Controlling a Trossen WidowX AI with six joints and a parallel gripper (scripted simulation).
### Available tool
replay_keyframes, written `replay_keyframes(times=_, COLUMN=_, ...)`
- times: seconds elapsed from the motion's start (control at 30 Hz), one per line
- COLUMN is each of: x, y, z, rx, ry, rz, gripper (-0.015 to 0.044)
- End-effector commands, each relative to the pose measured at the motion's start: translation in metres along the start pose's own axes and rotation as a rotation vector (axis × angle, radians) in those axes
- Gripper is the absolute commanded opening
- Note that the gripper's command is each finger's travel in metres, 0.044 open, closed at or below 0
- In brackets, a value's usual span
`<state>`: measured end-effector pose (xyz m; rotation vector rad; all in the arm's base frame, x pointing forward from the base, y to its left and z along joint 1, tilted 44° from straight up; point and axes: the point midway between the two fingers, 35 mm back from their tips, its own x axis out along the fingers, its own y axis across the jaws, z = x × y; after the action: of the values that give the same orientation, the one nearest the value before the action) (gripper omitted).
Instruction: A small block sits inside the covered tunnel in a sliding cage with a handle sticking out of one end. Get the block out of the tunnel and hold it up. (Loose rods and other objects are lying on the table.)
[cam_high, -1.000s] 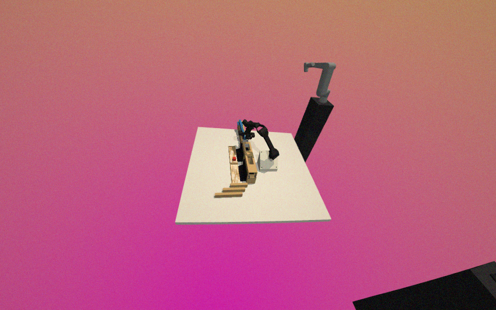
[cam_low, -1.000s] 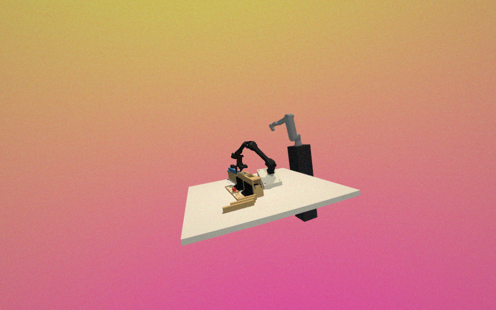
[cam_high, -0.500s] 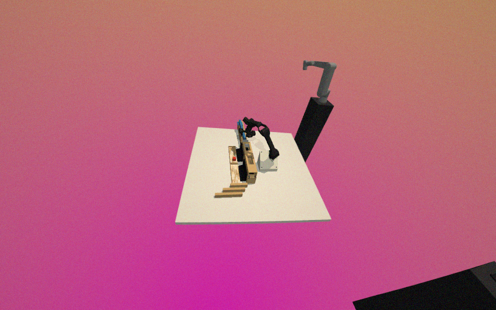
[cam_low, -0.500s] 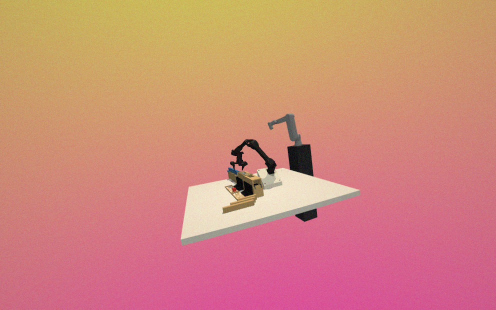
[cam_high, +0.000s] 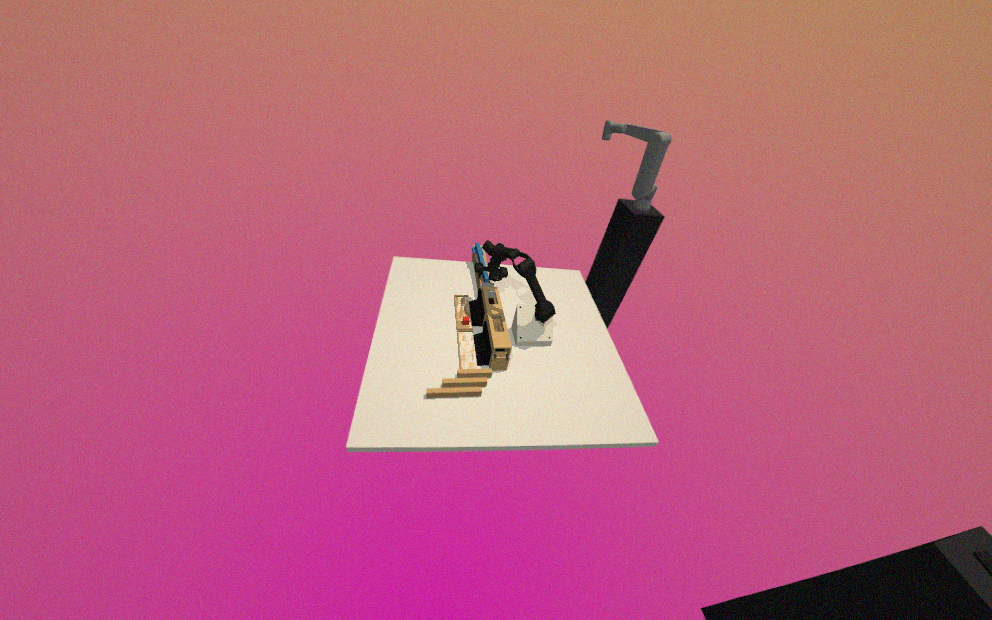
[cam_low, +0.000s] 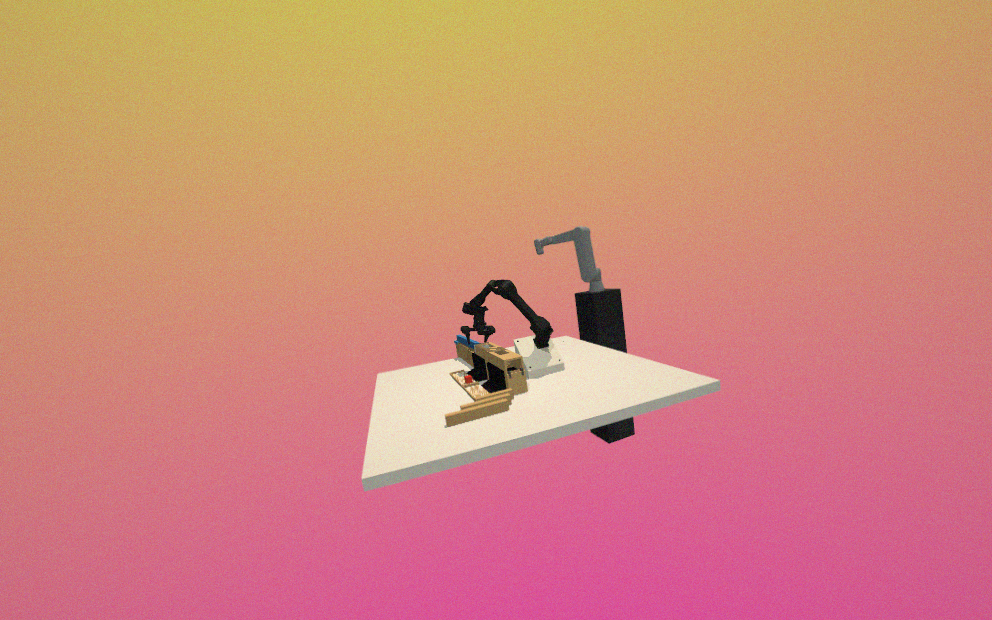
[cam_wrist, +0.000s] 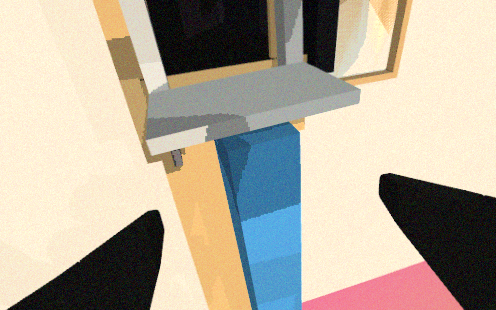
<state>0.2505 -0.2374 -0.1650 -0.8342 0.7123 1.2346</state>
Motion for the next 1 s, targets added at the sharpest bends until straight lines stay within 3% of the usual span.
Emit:
replay_keyframes(times=0.0, x=0.008, y=0.001, z=0.003, rx=0.004, ry=-0.008, rz=0.001, gripper=0.0440)
replay_keyframes(times=0.37, x=0.024, y=0.005, z=0.007, rx=0.004, ry=-0.008, rz=0.001, gripper=0.0440)
replay_keyframes(times=0.83, x=0.018, y=0.003, z=0.004, rx=-0.001, ry=0.000, rz=-0.001, gripper=0.0072)
replay_keyframes(times=0.97, x=0.018, y=0.003, z=0.004, rx=-0.001, ry=0.000, rz=-0.001, gripper=0.0026)
